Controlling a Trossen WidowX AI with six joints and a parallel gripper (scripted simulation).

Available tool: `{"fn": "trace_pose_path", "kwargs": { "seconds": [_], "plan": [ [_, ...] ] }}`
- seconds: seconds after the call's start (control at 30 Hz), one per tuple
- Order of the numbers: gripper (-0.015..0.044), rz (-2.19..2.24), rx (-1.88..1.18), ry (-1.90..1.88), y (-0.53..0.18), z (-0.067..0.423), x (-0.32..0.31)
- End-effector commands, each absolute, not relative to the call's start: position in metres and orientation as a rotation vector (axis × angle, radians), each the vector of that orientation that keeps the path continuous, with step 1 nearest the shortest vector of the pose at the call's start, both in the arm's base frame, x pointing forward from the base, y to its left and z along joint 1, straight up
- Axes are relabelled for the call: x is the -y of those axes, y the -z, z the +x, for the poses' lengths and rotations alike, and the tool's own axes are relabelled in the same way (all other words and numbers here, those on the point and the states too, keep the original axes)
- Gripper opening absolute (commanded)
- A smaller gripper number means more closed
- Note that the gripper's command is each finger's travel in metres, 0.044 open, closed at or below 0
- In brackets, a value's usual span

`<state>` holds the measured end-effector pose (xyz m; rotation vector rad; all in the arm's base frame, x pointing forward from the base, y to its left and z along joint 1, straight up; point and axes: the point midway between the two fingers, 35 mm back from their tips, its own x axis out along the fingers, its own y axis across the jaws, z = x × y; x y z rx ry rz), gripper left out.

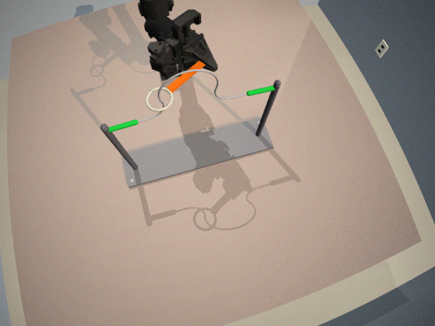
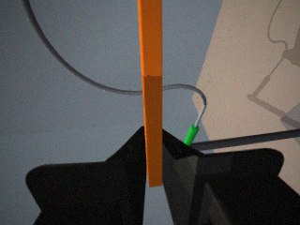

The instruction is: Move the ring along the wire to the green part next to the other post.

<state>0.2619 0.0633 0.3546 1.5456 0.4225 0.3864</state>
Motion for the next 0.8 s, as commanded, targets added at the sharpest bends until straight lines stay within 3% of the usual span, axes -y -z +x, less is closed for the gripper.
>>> {"fn": "trace_pose_path", "kwargs": {
  "seconds": [0.0,0.77],
  "plan": [
    [-0.015,1.501,-0.428,-0.378,-0.355,0.262,-0.064],
    [-0.015,1.145,-0.476,-0.266,-0.338,0.262,-0.06]
  ]
}}
